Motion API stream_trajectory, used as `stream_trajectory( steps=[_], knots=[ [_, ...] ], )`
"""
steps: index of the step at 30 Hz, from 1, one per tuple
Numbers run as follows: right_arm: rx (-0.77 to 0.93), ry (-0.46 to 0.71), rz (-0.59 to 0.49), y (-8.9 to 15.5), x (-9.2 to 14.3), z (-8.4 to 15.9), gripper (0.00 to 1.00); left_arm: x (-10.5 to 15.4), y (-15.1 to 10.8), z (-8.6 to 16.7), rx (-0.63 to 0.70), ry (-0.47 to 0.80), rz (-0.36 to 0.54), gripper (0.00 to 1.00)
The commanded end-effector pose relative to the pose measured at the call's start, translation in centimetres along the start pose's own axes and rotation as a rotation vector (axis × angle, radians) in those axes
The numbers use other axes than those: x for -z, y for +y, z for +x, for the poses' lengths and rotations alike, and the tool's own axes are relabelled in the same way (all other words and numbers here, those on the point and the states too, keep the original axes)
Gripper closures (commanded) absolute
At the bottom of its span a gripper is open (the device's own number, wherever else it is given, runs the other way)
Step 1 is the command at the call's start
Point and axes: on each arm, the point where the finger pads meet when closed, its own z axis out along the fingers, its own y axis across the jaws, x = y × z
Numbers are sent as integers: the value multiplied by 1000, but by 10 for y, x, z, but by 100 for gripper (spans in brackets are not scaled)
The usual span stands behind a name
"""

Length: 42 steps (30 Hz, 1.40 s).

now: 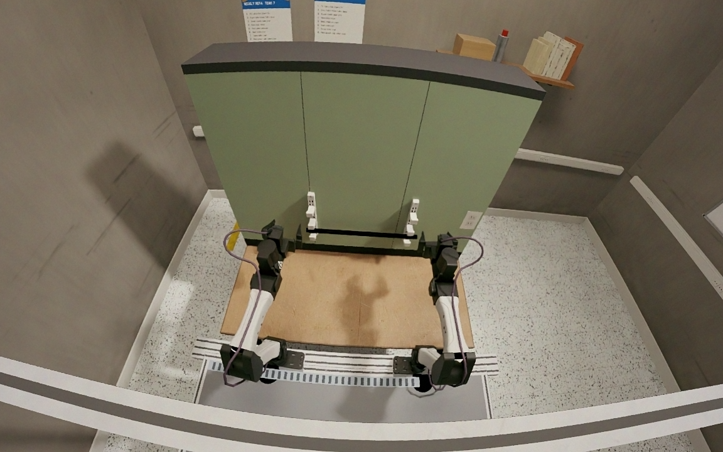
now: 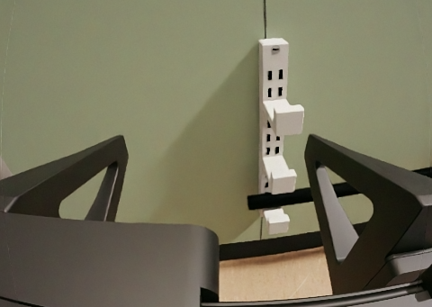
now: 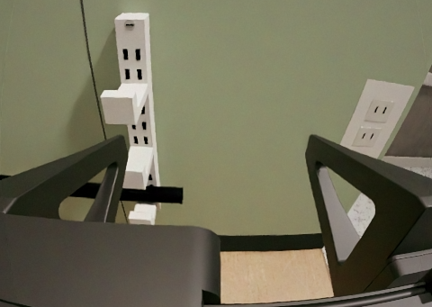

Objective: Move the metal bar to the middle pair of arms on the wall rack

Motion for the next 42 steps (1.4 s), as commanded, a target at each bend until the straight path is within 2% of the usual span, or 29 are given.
stream_trajectory(
  steps=[1,42],
  knots=[
    [73,-4,10,5,-2,8,0,-5,-5,14,-68,10,-13,0],
    [541,-25,13,47,-12,56,0,-21,-49,67,-537,24,-24,0]
  ],
)
